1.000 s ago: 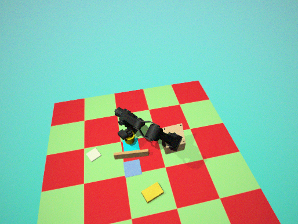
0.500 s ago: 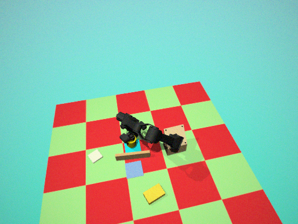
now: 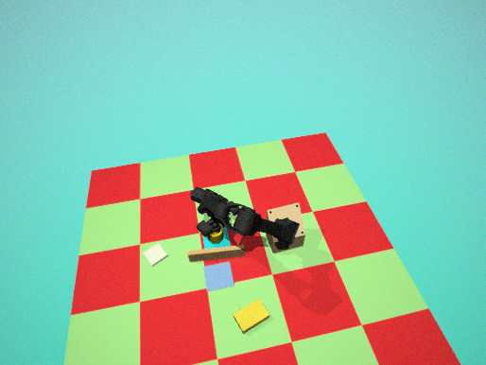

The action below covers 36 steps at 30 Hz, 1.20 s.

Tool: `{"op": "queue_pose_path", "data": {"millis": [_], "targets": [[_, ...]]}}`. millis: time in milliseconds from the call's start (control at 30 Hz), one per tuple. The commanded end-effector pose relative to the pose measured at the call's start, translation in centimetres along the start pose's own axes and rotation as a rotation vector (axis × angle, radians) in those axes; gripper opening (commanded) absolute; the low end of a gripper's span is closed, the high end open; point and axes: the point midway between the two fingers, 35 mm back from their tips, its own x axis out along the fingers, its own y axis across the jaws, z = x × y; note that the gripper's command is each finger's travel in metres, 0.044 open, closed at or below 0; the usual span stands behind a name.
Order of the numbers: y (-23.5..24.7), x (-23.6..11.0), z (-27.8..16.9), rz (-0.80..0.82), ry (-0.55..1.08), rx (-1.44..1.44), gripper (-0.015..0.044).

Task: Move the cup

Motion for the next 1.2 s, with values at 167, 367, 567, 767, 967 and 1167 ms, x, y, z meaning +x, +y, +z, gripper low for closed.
{"op": "queue_pose_path", "data": {"millis": [167, 367, 567, 767, 967, 1167], "targets": [[0.0, 0.1, 0.0, 0.000, 0.001, 0.001, 0.0000], [0.0, 0.1, 0.0, 0.000, 0.001, 0.001, 0.0000], [0.0, 0.1, 0.0, 0.000, 0.001, 0.001, 0.0105], [0.0, 0.1, 0.0, 0.000, 0.001, 0.001, 0.0146], [0.0, -0.3, 0.0, -0.001, 0.001, 0.002, 0.0146], [0.0, -1.3, 0.1, -0.001, 0.002, 0.003, 0.0146]]}}
